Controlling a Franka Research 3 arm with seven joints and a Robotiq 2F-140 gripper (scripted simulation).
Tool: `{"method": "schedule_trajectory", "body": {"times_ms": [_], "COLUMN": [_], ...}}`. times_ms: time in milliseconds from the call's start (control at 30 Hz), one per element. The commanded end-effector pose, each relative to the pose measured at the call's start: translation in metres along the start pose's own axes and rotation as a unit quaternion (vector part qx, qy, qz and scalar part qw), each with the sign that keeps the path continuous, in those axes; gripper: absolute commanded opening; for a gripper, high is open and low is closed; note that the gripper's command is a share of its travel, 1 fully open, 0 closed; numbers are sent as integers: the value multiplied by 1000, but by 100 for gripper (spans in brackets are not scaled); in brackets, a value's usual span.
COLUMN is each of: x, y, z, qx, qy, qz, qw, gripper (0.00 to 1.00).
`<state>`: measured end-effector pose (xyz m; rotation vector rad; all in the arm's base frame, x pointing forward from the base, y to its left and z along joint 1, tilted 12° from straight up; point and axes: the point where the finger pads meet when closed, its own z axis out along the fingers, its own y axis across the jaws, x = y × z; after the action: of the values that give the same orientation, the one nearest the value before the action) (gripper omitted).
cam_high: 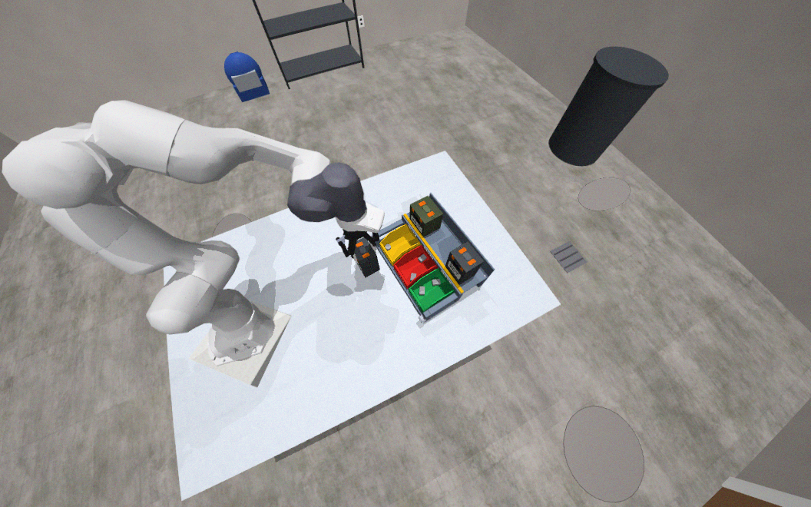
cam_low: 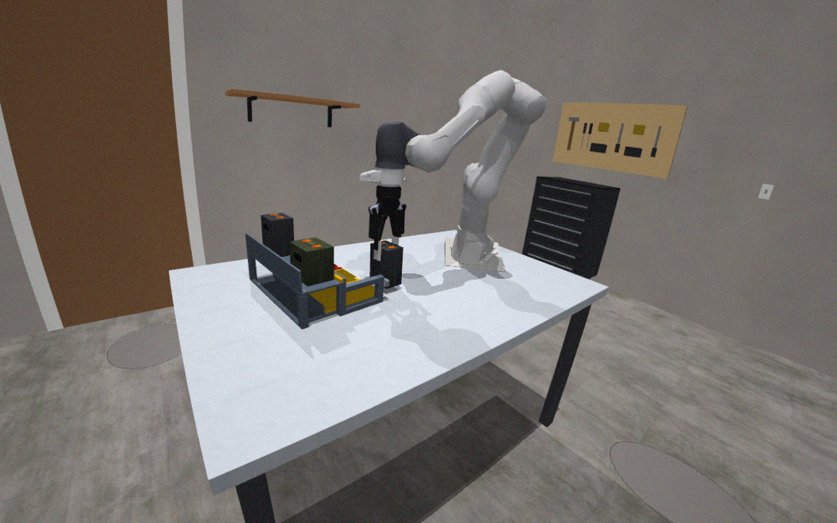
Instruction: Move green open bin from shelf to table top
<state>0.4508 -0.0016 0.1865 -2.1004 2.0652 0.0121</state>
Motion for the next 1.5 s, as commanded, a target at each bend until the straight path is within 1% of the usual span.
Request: {"method": "schedule_trajectory", "body": {"times_ms": [0, 233, 267, 400, 800, 833, 967, 1367, 1400, 1467], "x": [2, 2, 0, 2, 2, 0, 2, 2, 0, 1], "y": [-7, -7, -1, -7, -7, -1, -7, -7, -1, -4], "z": [-6, -6, -1, -6, -6, -1, -6, -6, -1, -4], "qx": [9, 9, 2, 9, 9, 2, 9, 9, 2, 5], "qy": [5, 5, 1, 5, 5, 1, 5, 5, 1, 3], "qz": [-2, -2, -1, -2, -2, -1, -2, -2, -1, -1], "qw": [1000, 1000, 1000, 1000, 1000, 1000, 1000, 1000, 1000, 1000], "gripper": [0, 0, 0, 0, 0, 0, 0, 0, 0, 0]}}
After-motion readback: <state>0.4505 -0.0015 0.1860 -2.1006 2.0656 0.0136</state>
